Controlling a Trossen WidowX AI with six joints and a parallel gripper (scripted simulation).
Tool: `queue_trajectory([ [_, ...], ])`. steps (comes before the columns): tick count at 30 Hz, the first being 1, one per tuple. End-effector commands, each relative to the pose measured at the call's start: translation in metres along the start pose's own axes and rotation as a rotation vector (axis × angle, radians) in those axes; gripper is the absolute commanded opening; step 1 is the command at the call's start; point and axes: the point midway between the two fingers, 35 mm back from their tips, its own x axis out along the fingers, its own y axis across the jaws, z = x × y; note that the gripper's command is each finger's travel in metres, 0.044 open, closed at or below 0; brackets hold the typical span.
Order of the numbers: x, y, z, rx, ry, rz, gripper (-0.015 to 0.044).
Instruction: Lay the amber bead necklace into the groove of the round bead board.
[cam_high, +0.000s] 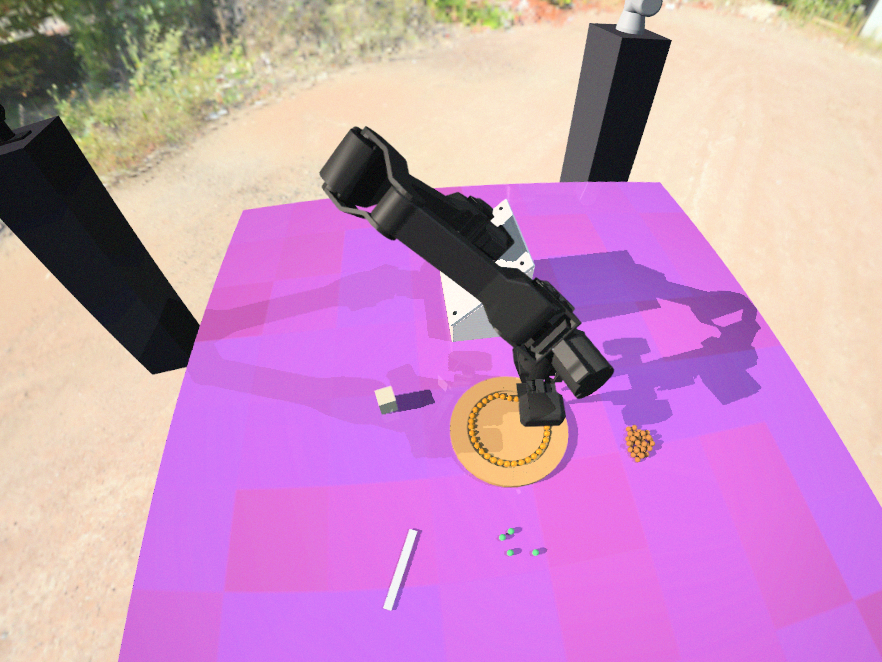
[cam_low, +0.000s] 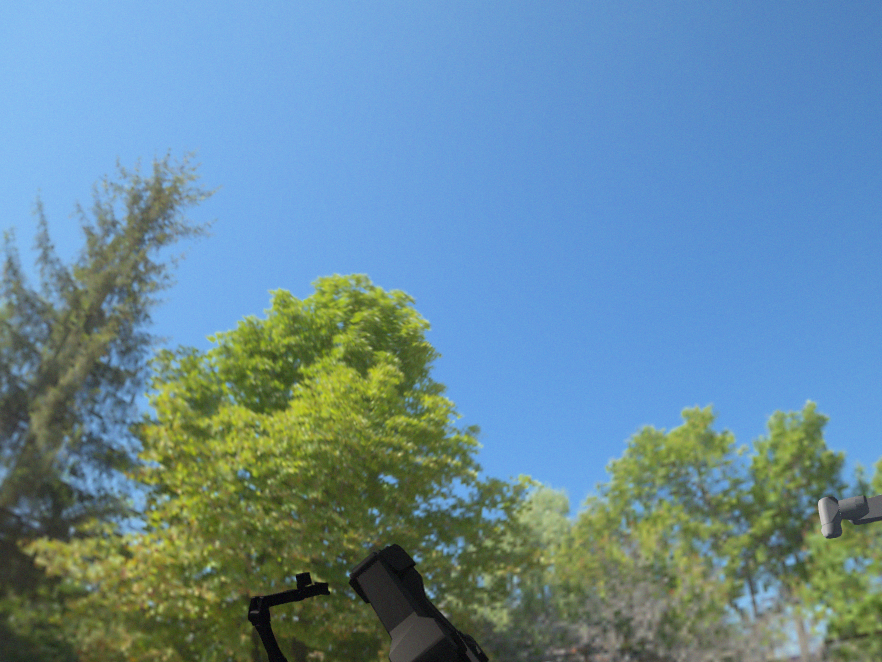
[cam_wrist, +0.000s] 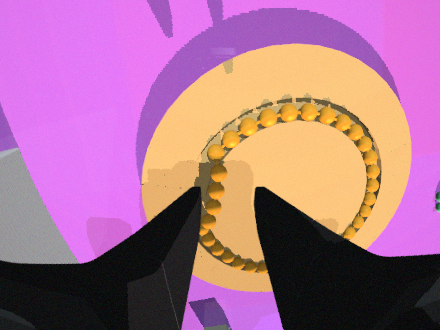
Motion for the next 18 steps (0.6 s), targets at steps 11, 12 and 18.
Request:
queue_trajectory([
  [11, 0.021, 0.002, -0.001, -0.006, 0.005, 0.009, 0.0120],
  [12, 0.023, 0.003, -0.001, -0.007, 0.005, 0.010, 0.0120],
  [18, 0.030, 0.004, -0.002, -0.008, 0.006, 0.012, 0.0120],
])
